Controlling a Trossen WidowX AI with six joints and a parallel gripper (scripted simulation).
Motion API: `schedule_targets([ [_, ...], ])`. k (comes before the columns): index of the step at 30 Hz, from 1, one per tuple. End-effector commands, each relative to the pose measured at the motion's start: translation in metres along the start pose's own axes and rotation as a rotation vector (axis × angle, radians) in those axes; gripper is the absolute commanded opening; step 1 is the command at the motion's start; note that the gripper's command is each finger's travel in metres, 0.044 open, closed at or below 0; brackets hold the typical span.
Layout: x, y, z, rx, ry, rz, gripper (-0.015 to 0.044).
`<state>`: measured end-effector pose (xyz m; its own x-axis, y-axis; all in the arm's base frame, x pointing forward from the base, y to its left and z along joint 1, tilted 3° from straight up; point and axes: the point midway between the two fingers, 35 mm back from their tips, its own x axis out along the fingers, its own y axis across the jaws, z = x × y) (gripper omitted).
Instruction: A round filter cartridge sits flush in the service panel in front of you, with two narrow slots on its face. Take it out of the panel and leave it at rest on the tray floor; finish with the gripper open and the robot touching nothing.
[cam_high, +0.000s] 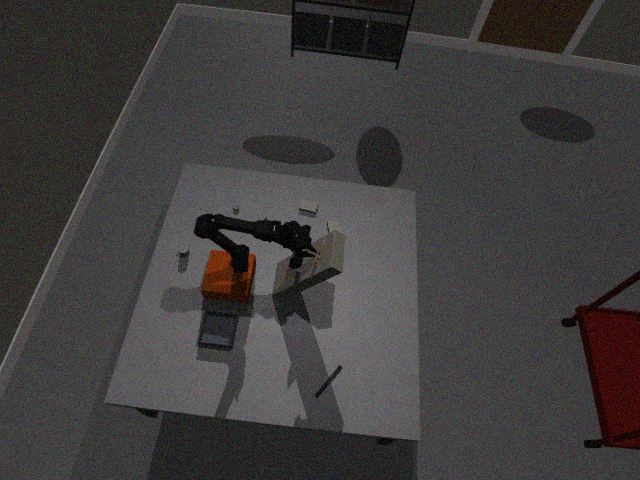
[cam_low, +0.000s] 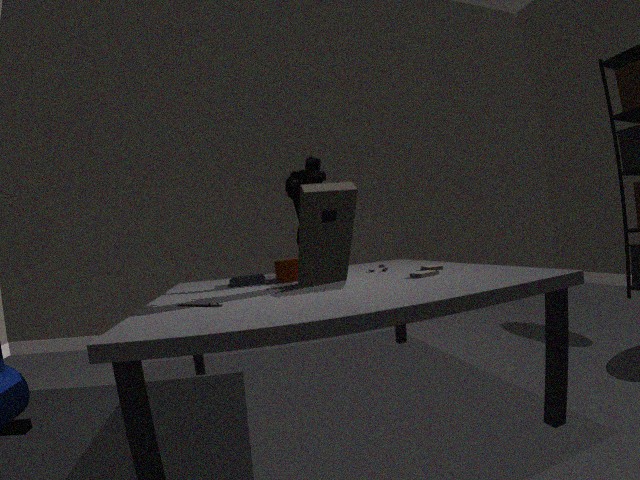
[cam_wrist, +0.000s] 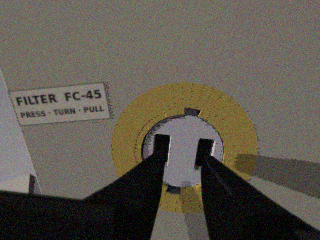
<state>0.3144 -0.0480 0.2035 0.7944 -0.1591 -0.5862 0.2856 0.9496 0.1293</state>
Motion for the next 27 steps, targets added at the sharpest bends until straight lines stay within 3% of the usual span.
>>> schedule_targets([
  [1,0.0064,-0.0002,-0.0033,-0.006,0.007,0.002,0.0089],
  [27,0.0102,0.0001,-0.0038,-0.006,0.007,0.002,0.0089],
])
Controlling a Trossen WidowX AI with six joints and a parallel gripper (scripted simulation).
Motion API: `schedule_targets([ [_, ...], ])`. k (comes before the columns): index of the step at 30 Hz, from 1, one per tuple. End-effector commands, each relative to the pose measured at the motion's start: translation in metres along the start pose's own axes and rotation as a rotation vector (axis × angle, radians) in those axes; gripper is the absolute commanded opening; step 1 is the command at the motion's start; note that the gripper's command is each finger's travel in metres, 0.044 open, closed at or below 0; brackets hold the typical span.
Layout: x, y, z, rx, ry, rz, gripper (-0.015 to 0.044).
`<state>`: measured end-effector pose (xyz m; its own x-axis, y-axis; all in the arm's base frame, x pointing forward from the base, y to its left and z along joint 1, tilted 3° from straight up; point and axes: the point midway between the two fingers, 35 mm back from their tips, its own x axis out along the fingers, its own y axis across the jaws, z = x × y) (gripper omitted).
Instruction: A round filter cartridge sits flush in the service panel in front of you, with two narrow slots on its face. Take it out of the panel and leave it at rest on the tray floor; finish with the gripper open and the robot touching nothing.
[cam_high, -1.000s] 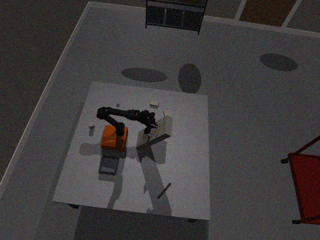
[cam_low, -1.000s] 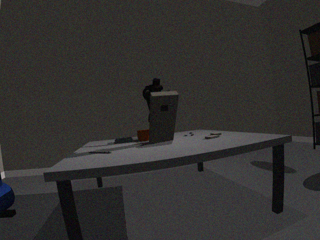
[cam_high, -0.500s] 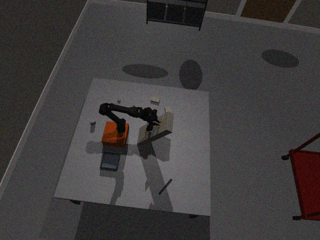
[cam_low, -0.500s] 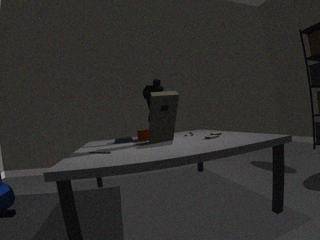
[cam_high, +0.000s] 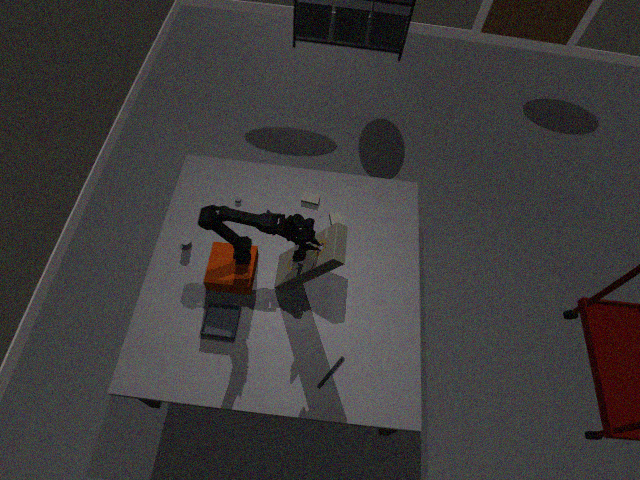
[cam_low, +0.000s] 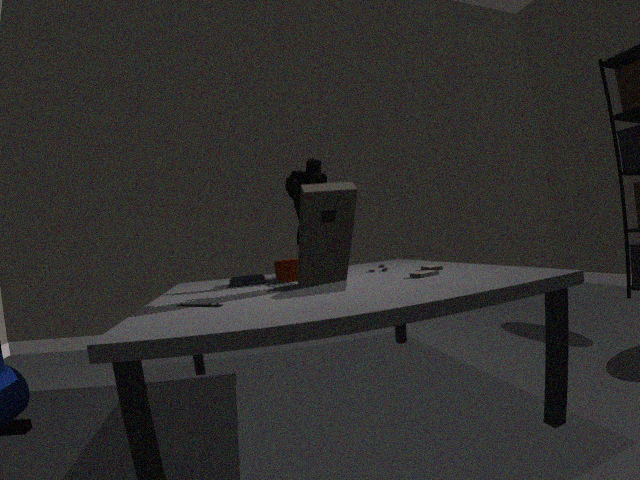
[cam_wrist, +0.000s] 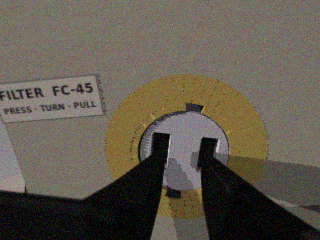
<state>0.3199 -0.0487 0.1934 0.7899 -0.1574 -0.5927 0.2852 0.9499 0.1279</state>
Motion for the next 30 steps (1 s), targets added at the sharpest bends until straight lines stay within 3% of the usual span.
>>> schedule_targets([
  [1,-0.0002,0.0006,0.0013,-0.004,-0.001,0.003,0.0089],
  [30,0.0057,0.0008,0.0027,-0.004,-0.002,0.003,0.0089],
])
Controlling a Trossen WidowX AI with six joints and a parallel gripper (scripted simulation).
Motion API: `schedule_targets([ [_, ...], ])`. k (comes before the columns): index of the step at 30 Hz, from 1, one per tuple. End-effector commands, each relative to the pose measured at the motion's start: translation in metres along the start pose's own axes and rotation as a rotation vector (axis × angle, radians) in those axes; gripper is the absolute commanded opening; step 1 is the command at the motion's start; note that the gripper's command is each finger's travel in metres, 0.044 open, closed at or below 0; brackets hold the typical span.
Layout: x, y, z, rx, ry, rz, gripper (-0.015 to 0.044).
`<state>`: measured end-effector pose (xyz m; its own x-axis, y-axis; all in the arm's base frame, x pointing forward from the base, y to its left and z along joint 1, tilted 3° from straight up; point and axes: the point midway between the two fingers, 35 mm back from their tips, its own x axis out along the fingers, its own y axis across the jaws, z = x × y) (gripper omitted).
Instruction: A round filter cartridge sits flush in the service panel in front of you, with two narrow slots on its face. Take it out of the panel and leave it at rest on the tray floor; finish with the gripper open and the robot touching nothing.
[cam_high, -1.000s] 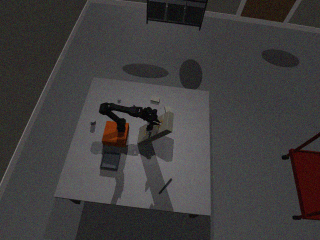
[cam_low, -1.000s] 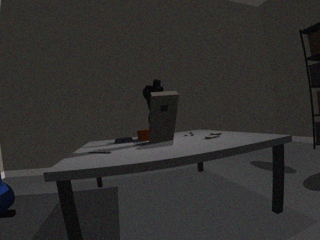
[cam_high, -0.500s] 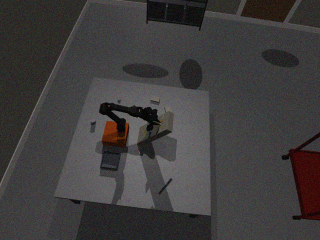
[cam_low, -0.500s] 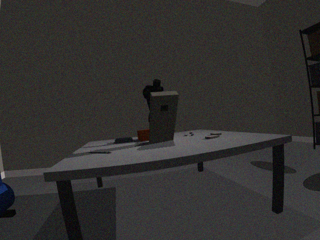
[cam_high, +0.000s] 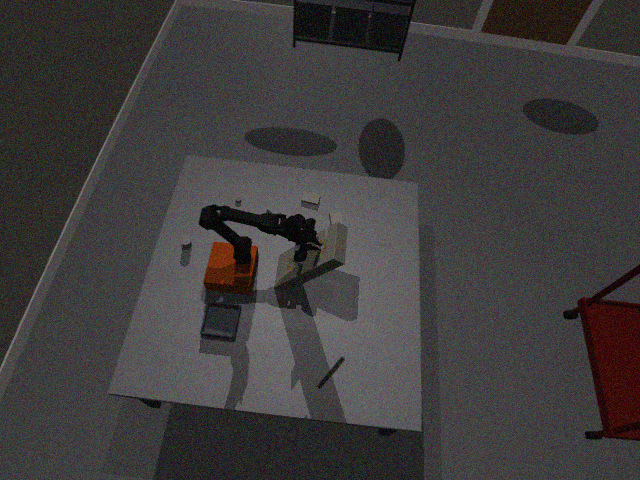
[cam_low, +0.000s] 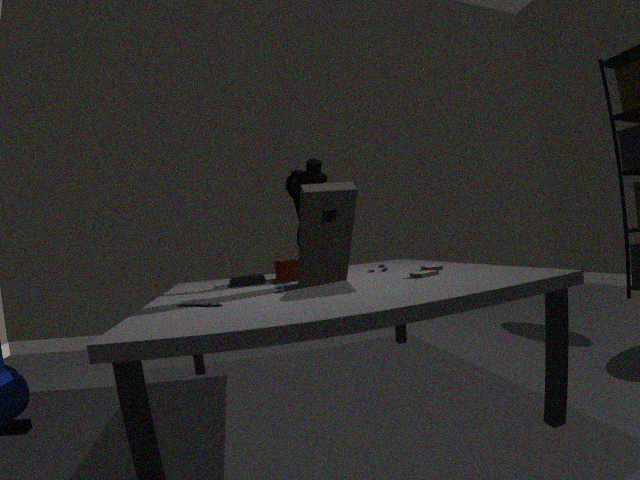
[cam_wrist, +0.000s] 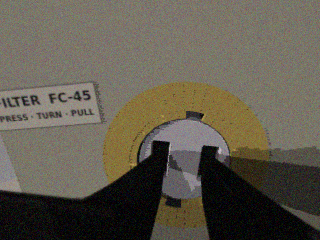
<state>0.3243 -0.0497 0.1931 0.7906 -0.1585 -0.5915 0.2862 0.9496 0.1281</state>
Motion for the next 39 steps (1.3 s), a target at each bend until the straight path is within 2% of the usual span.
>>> schedule_targets([
  [1,0.003,0.001,0.000,-0.005,0.000,0.003,0.0089],
  [31,0.015,0.001,0.000,-0.005,-0.001,0.003,0.0089],
  [39,0.012,0.000,0.001,0.000,-0.002,0.001,0.0036],
])
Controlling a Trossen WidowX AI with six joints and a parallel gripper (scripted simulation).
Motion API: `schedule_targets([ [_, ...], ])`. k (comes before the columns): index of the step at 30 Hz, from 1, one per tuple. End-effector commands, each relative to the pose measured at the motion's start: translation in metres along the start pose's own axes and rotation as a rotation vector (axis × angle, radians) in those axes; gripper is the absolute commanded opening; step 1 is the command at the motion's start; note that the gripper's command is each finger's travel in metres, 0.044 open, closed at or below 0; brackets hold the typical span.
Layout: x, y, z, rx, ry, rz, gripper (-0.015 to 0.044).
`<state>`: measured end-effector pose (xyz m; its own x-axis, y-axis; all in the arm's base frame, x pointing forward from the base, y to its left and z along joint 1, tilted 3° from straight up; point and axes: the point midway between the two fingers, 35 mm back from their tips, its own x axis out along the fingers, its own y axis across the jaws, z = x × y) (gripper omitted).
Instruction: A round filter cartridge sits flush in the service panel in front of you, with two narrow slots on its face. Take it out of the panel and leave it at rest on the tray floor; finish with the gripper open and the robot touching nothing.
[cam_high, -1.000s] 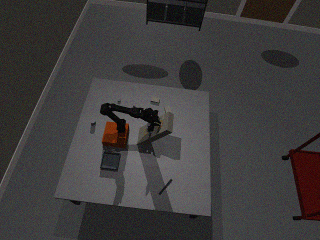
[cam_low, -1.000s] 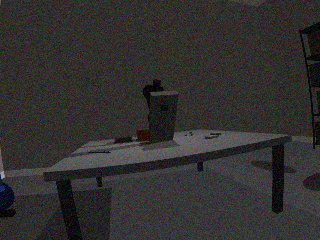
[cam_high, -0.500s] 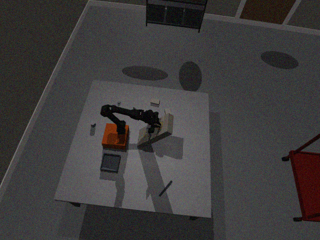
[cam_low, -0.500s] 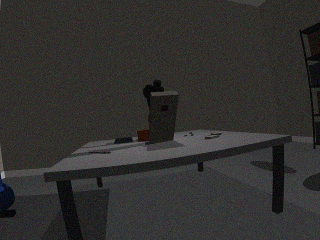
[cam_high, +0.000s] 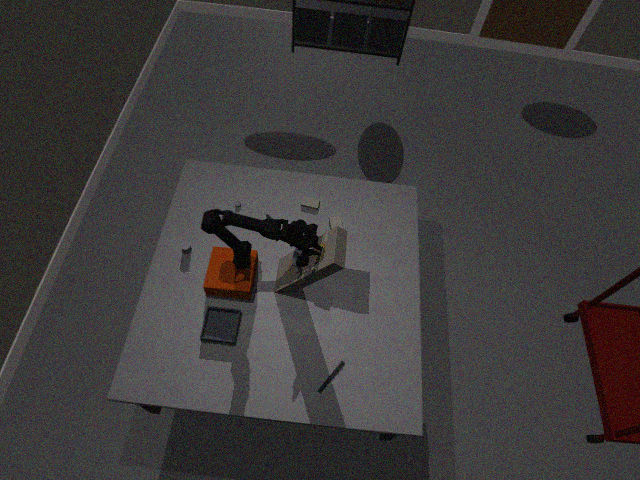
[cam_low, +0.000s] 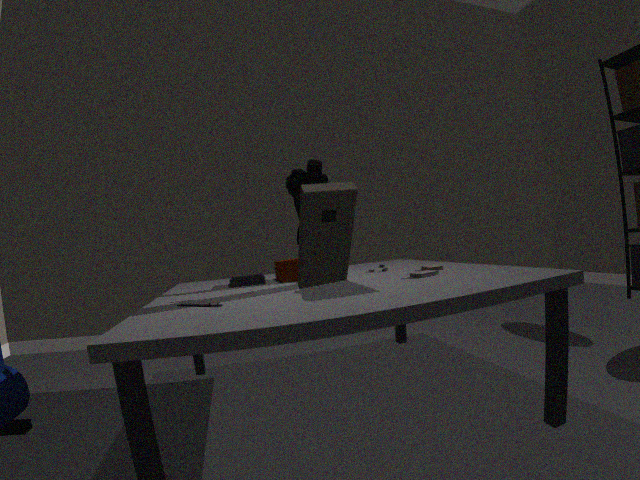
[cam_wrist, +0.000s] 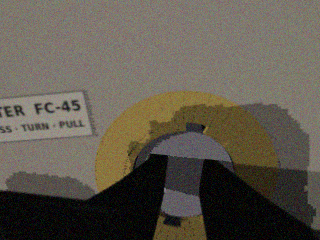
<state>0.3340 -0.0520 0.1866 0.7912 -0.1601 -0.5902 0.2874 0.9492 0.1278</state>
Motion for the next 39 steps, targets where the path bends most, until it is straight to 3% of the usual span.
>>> schedule_targets([
  [1,0.0002,0.0005,0.0000,0.000,0.000,0.002,0.0029],
  [3,0.0002,0.0005,0.0000,0.000,0.000,0.002,0.0000],
  [39,0.0042,0.0008,-0.0003,1.164,0.003,0.004,0.0000],
])
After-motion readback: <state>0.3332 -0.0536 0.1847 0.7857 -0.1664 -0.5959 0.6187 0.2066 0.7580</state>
